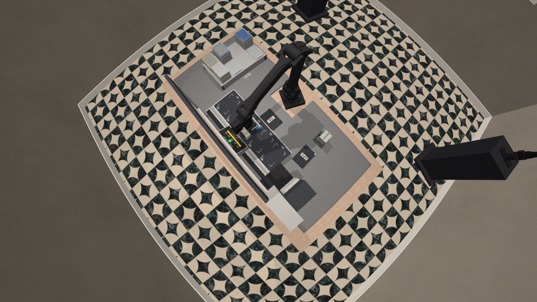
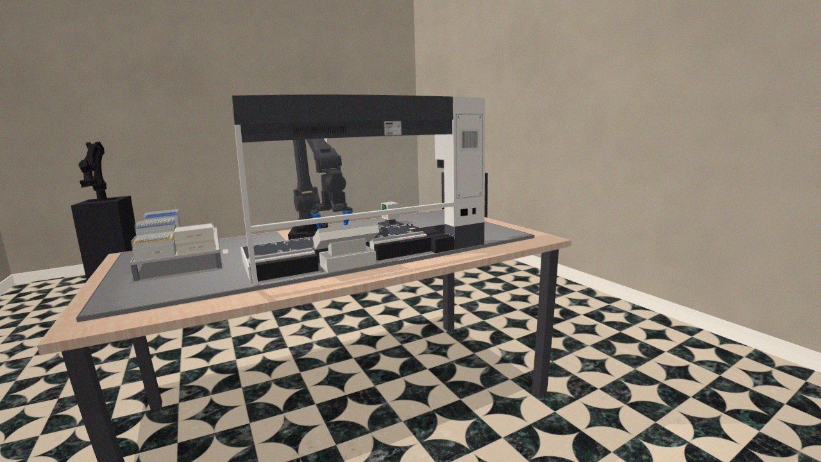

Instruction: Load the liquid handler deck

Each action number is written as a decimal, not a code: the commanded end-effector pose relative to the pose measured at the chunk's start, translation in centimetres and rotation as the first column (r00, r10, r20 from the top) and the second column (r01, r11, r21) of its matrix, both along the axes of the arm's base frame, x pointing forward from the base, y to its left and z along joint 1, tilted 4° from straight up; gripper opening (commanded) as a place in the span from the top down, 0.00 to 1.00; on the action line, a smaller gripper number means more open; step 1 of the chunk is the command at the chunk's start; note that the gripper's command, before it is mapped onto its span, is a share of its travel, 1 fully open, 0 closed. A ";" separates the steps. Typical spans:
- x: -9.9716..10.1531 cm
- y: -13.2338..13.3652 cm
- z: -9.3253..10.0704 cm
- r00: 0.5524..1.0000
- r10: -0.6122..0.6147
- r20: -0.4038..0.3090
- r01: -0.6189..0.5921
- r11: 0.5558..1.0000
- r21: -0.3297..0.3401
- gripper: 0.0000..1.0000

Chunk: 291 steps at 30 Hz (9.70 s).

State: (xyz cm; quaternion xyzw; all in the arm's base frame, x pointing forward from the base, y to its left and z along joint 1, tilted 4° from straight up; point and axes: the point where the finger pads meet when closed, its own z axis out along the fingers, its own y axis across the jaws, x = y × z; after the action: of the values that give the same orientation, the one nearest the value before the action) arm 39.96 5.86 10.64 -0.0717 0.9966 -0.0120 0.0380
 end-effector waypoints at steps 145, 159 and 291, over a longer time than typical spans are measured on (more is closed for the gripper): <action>-8.3 -0.4 13.7 0.920 -0.390 0.022 0.389 0.920 0.045 0.00; -8.4 -0.5 13.8 0.802 -0.597 0.016 0.595 0.801 0.071 0.00; -12.8 -34.2 13.3 -0.001 -0.998 -0.060 0.996 -0.006 0.090 0.00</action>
State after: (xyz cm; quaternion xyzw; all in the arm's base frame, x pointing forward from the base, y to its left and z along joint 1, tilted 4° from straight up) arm 27.31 -28.14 24.22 0.6637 0.7469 0.0157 0.0377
